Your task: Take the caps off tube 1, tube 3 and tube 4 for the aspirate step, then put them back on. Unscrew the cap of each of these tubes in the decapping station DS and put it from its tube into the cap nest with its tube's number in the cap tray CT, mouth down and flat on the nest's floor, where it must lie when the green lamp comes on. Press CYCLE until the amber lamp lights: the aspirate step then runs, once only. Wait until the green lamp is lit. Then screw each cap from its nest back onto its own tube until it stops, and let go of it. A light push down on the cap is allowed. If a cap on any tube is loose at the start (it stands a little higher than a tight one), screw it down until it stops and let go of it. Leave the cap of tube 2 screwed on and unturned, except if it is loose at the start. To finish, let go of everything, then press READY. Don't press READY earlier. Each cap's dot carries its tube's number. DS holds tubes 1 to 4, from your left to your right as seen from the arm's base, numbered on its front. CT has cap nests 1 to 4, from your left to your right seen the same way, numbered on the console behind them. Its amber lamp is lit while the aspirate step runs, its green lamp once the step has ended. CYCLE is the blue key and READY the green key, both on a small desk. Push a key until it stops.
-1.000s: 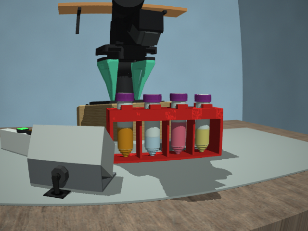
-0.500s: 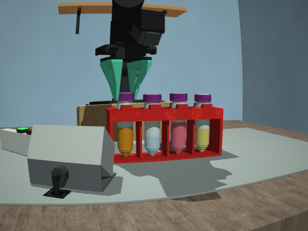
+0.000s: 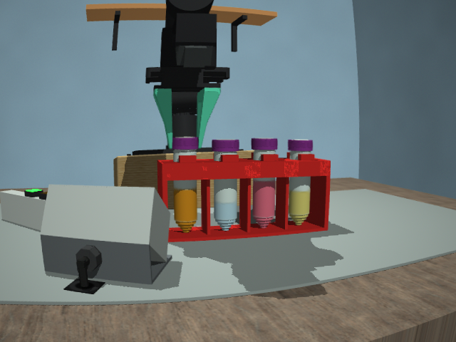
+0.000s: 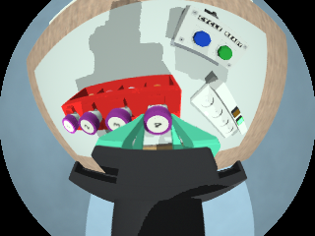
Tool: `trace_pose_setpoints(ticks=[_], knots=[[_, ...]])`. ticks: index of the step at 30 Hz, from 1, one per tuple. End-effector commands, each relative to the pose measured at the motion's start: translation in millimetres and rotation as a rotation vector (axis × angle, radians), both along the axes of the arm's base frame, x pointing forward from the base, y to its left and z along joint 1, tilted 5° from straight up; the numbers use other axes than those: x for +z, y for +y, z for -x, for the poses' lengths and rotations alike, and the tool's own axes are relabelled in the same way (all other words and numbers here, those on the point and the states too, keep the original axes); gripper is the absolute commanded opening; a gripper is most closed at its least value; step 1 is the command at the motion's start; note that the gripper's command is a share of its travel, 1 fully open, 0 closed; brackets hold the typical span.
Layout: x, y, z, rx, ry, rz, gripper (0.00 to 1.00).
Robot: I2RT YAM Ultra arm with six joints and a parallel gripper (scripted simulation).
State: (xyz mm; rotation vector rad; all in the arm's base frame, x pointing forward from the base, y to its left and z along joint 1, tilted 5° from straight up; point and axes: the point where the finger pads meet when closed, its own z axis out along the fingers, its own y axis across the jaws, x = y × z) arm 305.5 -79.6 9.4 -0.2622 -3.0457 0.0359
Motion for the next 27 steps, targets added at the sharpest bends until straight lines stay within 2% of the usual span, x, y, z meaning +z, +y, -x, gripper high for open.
trace_pose_setpoints(ticks=[1,2,12,20,21,27], knots=[[3.3,-0.9,-3.3,-0.139,-0.017,0.013,0.0],[3.3,-0.9,-3.3,-0.139,-0.017,0.013,0.0],[2.8,-0.9,-3.2,-0.456,-0.022,0.039,0.0],[2.8,-0.8,-3.2,-0.456,-0.022,0.039,0.0],[2.8,-0.8,-3.2,-0.456,-0.022,0.039,0.49],[2.8,-0.9,-3.2,-0.456,-0.022,0.039,0.49]])
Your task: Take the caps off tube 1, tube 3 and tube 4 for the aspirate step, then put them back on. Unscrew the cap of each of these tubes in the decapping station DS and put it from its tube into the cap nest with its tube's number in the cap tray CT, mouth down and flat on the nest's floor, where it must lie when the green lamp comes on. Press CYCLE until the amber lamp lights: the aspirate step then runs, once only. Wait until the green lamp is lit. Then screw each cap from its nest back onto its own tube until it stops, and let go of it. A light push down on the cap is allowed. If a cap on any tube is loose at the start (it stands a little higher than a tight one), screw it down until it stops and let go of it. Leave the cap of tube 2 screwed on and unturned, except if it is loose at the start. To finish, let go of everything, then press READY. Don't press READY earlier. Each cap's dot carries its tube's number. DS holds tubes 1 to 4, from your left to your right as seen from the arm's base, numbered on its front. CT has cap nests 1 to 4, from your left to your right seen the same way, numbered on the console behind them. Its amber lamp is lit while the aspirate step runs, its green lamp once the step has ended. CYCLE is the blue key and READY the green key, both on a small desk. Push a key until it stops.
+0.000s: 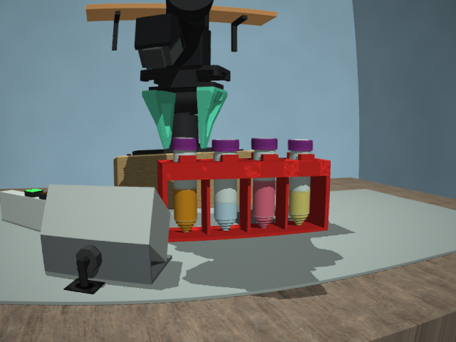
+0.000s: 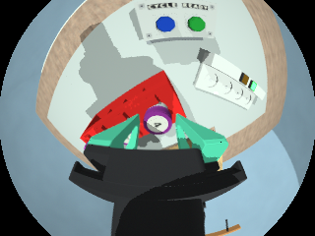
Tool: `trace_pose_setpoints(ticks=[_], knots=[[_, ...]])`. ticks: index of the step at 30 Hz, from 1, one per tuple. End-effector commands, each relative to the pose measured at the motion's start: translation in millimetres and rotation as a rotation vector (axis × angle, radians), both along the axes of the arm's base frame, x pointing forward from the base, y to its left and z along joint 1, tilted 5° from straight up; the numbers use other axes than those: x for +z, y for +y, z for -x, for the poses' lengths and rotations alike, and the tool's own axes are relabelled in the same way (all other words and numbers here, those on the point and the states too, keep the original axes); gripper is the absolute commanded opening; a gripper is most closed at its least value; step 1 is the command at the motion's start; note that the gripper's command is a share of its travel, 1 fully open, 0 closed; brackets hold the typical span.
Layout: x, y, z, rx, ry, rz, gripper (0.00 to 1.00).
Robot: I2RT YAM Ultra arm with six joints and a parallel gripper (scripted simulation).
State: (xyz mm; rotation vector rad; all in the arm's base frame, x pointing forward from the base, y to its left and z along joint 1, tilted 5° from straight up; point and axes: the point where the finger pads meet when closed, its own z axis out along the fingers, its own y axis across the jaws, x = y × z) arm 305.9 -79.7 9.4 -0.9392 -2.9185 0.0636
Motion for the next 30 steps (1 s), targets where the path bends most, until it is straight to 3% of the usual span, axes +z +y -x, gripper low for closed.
trace_pose_setpoints(ticks=[1,4,7,9,24,30], knots=[[2.8,-0.8,-2.7,-0.007,-0.013,0.003,0.49],[2.8,-0.8,-2.8,-0.007,-0.013,0.003,0.49],[3.9,-0.7,-2.8,0.113,-0.011,-0.007,0.49],[3.9,-0.7,-2.8,0.113,-0.011,-0.007,0.49],[3.8,-0.6,-3.0,0.711,0.0,-0.053,0.49],[3.9,-0.7,-3.1,0.776,0.002,-0.058,0.49]])
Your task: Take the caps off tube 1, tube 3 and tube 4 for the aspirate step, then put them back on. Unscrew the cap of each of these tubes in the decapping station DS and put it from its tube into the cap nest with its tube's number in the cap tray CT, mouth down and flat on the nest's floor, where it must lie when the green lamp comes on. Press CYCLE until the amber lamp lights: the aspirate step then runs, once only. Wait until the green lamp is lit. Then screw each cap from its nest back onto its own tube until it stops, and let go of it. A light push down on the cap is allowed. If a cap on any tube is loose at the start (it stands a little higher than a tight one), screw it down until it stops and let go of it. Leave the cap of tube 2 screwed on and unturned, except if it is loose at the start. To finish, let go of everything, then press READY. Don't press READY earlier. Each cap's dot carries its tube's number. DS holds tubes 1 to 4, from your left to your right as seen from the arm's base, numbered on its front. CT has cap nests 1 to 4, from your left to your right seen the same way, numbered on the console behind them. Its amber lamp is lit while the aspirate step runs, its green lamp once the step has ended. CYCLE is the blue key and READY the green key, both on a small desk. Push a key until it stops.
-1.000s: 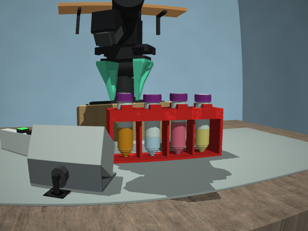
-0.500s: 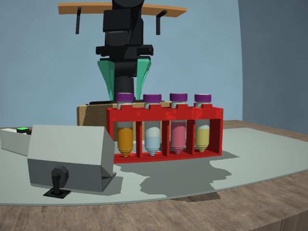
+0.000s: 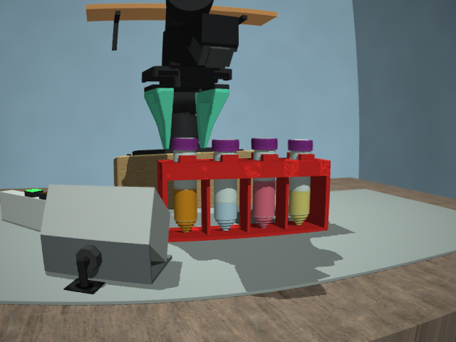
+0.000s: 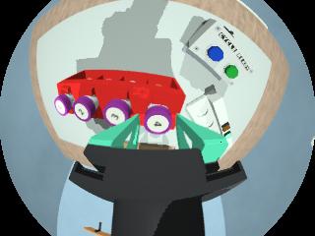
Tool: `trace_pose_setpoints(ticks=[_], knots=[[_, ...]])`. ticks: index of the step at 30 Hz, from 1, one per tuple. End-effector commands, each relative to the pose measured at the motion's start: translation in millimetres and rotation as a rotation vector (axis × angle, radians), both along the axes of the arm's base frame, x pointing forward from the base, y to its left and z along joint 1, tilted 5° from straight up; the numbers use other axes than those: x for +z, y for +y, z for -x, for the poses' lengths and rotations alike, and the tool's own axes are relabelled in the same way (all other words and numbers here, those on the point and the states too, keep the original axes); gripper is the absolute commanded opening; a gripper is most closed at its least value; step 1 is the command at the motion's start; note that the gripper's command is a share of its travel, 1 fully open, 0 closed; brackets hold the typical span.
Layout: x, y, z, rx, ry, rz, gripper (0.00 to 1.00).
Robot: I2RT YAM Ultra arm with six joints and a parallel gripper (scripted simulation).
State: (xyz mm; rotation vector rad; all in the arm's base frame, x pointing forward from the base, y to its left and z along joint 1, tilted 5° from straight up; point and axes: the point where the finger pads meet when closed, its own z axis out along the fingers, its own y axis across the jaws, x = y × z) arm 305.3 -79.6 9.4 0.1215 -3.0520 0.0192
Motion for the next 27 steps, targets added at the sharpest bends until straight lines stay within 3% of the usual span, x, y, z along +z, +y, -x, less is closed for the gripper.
trace_pose_setpoints(ticks=[1,3,4,18,27], knots=[[3.9,-0.8,-3.7,0.076,-0.014,-0.003,0.49],[3.9,-0.9,-3.8,0.076,-0.014,-0.003,0.49],[3.9,-0.9,-3.8,0.076,-0.014,-0.003,0.0],[3.9,-0.9,-3.8,0.076,-0.014,-0.003,0.0],[3.5,-1.0,-3.8,-0.223,-0.019,0.02,0.0]])
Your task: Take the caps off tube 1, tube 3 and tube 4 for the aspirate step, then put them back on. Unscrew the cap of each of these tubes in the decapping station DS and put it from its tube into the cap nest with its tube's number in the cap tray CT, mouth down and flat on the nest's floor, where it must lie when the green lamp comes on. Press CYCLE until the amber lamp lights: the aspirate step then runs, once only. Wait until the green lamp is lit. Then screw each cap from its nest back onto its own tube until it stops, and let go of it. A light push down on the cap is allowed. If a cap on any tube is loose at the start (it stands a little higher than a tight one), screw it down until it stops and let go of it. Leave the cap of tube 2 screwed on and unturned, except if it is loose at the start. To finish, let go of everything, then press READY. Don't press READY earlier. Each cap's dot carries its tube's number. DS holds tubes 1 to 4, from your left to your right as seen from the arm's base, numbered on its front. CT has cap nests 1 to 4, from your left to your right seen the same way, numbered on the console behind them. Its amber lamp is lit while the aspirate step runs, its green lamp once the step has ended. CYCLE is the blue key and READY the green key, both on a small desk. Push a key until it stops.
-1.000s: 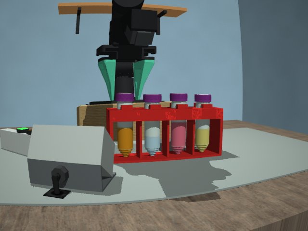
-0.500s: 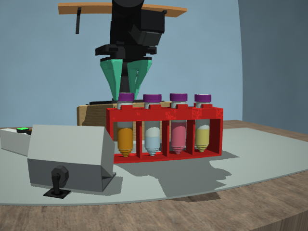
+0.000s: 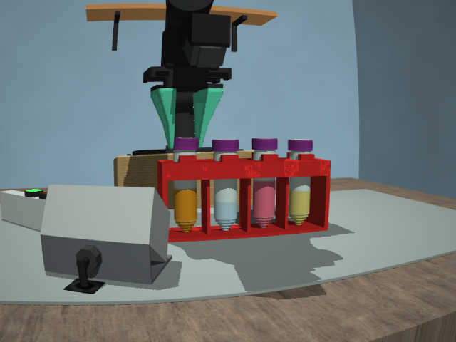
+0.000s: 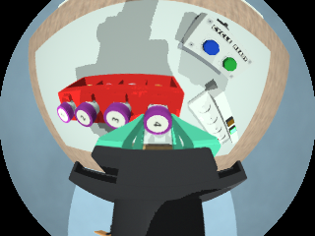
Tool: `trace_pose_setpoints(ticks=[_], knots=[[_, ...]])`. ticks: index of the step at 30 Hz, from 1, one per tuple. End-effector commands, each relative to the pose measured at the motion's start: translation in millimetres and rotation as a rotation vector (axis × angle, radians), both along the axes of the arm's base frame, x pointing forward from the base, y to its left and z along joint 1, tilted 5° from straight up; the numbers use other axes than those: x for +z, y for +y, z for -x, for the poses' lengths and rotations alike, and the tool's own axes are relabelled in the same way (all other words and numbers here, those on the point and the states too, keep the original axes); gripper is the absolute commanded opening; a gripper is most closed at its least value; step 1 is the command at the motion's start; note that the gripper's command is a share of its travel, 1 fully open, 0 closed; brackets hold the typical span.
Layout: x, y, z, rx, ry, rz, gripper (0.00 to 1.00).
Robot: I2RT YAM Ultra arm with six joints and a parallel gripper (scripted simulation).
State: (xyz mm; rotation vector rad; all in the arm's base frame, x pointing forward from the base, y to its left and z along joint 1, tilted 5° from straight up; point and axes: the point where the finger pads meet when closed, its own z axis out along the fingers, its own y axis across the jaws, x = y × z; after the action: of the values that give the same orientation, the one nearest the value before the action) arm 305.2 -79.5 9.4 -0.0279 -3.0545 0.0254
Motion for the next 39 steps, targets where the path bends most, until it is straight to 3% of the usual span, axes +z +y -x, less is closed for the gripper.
trace_pose_setpoints(ticks=[1,3,16,23,24,34,39], knots=[[3.4,-1.0,-3.9,-0.159,-0.018,0.015,0.0],[3.4,-1.0,-3.9,-0.159,-0.018,0.015,0.0],[2.8,-1.0,-3.8,-0.591,-0.025,0.05,0.0],[2.7,-1.0,-3.8,-0.609,-0.026,0.051,0.0],[2.7,-1.0,-3.8,-0.609,-0.026,0.051,0.49],[2.7,-1.0,-3.8,-0.609,-0.026,0.051,0.49],[3.7,-0.9,-3.9,-0.49,-0.024,0.042,0.49]])
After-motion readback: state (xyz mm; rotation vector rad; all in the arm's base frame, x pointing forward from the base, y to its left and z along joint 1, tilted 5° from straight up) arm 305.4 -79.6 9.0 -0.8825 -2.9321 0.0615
